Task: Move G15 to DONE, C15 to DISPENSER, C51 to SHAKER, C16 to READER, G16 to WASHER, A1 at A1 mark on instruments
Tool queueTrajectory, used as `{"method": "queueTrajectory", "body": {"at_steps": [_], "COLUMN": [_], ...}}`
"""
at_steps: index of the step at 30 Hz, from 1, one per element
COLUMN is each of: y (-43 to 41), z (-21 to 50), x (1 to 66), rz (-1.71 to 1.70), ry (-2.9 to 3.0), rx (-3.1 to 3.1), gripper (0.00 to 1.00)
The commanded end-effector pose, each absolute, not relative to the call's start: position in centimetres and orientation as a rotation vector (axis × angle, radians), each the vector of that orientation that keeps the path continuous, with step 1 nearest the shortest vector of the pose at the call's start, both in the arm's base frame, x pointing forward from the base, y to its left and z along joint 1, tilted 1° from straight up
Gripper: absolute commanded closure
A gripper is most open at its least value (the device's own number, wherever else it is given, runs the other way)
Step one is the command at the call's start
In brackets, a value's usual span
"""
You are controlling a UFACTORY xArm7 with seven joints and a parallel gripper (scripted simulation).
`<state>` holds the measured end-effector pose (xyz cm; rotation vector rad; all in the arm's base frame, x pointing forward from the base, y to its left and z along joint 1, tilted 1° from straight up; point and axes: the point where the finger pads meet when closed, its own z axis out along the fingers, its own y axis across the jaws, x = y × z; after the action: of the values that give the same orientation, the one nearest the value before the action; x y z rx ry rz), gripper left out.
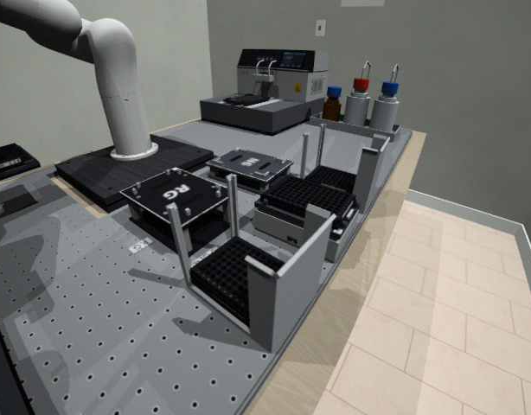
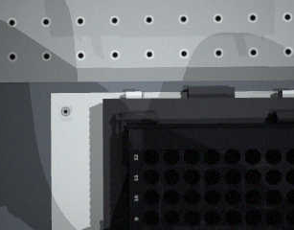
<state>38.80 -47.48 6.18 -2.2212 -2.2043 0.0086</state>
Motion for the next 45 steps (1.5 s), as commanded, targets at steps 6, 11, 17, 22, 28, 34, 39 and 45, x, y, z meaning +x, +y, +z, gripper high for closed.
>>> {"method": "queueTrajectory", "body": {"at_steps": [6, 11, 17, 22, 28, 34, 39, 45], "y": [-47.6, -47.6, -47.6, -47.6, -47.6, -47.6, -47.6, -47.6], "z": [6.5, 6.5, 6.5, 6.6, 7.4, 7.9, 8.6, 9.4], "x": [38.9, 38.9, 38.9, 38.9, 38.9, 38.9, 39.0, 39.0], "rz": [0.008, 0.008, 0.008, 0.008, 0.008, 0.008, 0.008, 0.008], "ry": [-2.208, -2.208, -2.208, -2.208, -2.208, -2.208, -2.208, -2.208], "rx": [-2.225, -2.225, -2.225, -2.225, -2.225, -2.225, -2.225, -2.225], "gripper": [0.00, 0.00, 0.00, 0.00, 0.00, 0.00, 0.00, 0.00]}}
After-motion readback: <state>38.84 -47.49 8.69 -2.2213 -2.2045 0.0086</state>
